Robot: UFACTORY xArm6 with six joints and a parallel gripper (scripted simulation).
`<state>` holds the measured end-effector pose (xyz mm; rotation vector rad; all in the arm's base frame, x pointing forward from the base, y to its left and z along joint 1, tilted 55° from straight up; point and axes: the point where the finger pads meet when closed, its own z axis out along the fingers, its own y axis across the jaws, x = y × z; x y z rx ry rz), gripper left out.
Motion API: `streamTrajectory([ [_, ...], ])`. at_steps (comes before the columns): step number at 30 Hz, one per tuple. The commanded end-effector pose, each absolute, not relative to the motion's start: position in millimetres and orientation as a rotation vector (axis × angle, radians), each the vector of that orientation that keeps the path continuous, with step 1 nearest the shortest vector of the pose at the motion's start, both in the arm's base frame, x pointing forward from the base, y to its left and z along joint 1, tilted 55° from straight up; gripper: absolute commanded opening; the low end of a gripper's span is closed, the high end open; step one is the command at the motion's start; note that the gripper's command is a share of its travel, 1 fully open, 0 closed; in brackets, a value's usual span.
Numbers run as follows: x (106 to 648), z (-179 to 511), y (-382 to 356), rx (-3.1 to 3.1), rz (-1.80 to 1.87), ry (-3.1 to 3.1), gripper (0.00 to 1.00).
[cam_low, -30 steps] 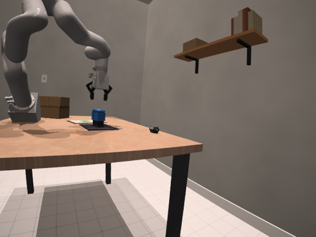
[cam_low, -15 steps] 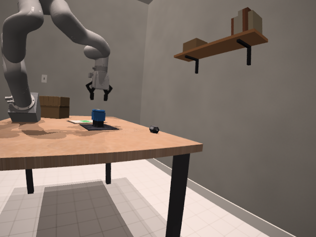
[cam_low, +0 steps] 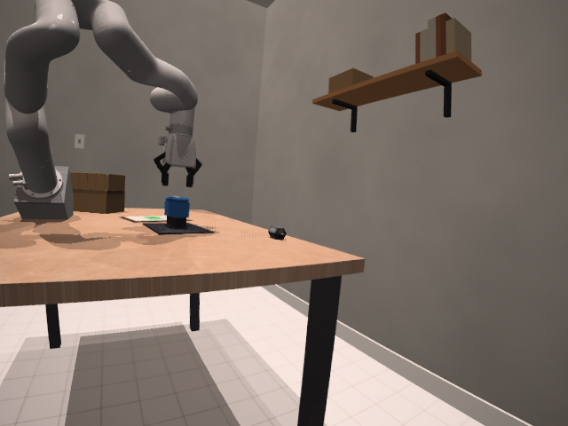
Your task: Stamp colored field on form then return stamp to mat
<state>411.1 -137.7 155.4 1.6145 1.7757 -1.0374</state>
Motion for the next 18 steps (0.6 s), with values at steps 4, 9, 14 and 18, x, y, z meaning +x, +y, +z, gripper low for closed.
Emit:
streamTrajectory([
  [4,408,138,-163,1.614,-1.035,1.775,0.91],
  [9,406,125,-182,1.614,-1.035,1.775,0.91],
  [14,404,118,-191,1.614,-1.035,1.775,0.91],
  [18,403,112,-199,1.614,-1.035,1.775,0.91],
])
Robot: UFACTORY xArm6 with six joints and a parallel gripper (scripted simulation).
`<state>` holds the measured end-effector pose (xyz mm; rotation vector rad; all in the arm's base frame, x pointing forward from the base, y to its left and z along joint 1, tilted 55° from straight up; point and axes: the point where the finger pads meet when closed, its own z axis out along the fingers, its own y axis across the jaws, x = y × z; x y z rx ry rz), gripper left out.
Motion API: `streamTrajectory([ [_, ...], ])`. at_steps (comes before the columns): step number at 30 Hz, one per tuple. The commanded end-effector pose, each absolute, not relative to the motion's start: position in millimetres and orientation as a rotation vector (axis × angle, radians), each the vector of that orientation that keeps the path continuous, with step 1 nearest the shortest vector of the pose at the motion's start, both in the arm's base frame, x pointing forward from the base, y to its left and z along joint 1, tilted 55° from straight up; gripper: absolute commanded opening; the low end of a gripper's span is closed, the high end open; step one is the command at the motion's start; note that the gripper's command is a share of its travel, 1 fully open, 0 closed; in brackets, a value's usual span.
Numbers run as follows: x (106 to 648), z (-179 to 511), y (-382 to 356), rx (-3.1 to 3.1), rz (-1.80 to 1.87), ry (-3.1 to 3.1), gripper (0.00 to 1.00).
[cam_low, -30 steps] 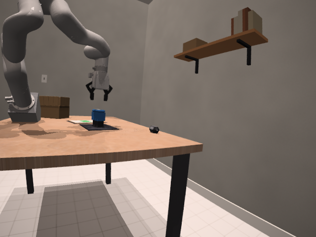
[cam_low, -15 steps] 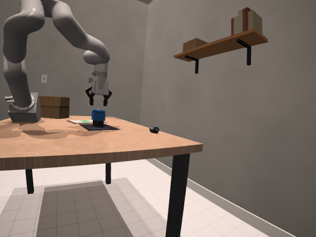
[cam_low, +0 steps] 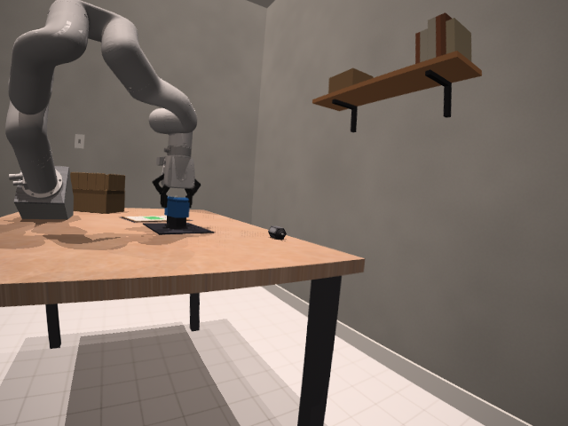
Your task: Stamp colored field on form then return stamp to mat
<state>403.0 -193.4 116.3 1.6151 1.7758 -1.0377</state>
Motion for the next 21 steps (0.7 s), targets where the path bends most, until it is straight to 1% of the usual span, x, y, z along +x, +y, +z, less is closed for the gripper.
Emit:
streamTrajectory([
  [1,403.2,111.6,-200.3,1.614,-1.035,1.775,0.91],
  [18,402.8,109.9,-202.7,1.614,-1.035,1.775,0.91],
  [19,402.8,109.9,-202.7,1.614,-1.035,1.775,0.30],
  [21,402.8,109.9,-202.7,1.614,-1.035,1.775,0.30],
])
